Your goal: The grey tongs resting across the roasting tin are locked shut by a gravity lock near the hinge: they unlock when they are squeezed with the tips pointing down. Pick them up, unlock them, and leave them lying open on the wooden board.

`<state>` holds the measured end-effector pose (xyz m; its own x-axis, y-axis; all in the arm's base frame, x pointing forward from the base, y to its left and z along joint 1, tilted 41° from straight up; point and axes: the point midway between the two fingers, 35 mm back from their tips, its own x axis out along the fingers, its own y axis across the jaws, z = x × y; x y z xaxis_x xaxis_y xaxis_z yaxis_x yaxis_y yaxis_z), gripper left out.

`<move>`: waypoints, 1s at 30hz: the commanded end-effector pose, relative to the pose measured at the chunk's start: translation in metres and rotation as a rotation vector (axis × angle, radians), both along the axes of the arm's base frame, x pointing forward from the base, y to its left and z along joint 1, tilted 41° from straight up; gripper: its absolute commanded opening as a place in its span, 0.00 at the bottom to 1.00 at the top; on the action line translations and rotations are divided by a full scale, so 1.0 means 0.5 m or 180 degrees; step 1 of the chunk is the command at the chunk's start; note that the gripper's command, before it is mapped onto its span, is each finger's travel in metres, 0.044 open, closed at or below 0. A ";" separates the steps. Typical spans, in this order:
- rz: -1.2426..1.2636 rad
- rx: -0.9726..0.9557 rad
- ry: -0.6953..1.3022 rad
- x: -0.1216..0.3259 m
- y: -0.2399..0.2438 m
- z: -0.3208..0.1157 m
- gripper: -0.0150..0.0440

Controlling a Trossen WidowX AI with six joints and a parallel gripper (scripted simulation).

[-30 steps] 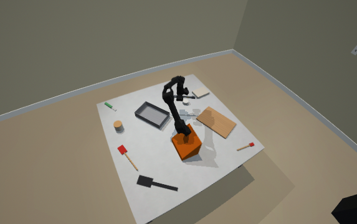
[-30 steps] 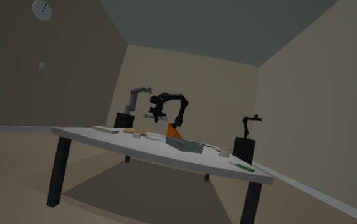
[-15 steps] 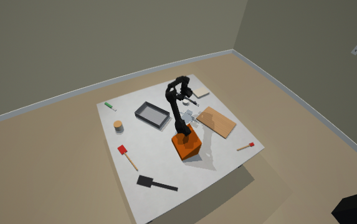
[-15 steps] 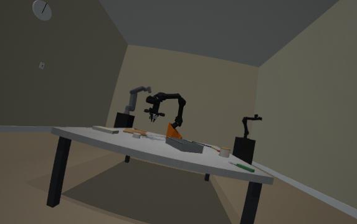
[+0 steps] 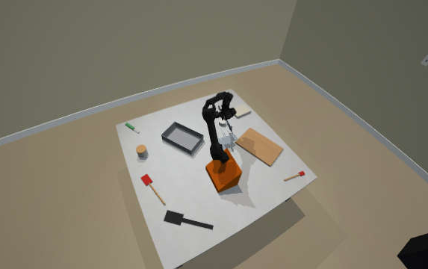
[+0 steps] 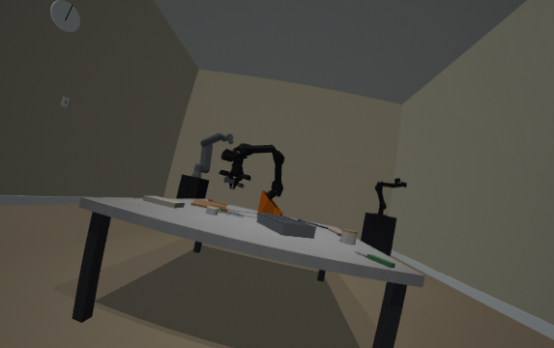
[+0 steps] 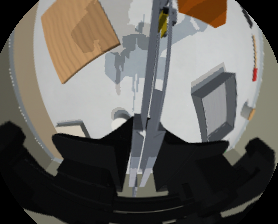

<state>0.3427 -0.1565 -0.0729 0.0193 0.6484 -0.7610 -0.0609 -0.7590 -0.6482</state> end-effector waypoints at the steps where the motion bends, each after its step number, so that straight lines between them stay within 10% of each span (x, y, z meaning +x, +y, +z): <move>1: -0.0218 -0.0004 0.0179 -0.003 -0.011 -0.007 0.00; 30: 0.0491 -0.0207 -0.0385 -0.252 -0.237 -0.141 0.00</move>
<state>0.2318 -0.2639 -0.1366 0.0204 0.6068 -0.7946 0.1014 -0.7920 -0.6021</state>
